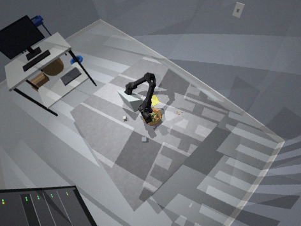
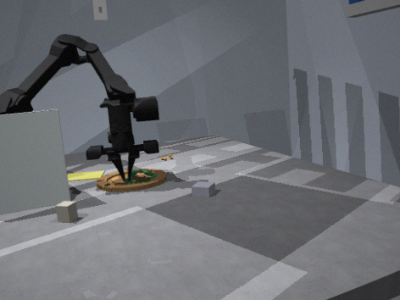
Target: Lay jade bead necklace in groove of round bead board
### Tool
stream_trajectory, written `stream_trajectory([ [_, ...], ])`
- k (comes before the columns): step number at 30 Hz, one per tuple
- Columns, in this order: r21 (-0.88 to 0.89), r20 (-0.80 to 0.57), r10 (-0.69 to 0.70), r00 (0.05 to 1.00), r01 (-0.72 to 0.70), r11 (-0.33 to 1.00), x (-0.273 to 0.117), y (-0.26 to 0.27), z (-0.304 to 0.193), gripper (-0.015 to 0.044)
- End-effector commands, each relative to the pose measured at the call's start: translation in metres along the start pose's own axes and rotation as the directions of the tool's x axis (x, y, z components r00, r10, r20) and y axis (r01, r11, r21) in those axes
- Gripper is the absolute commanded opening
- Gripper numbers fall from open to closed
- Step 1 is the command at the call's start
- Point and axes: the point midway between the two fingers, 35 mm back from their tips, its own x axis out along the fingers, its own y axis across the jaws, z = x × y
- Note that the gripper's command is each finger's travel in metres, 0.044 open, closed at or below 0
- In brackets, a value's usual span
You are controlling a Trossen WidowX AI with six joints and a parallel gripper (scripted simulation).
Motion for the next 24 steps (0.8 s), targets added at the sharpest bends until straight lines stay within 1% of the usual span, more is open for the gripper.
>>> stream_trajectory([
  [1,0.005,0.0,0.006,1.0,-0.006,1.0,0.006,0.0026,-0.0007,0.0],
  [4,0.005,0.0,0.006,1.0,-0.006,1.0,0.0063,0.0026,-0.0007,0.0],
  [21,0.004,-0.001,0.005,1.0,-0.005,1.0,0.002,0.0017,-0.0004,0.044],
  [24,0.005,0.0,0.006,1.0,-0.006,1.0,-0.0015,0.0016,-0.0004,0.044],
])
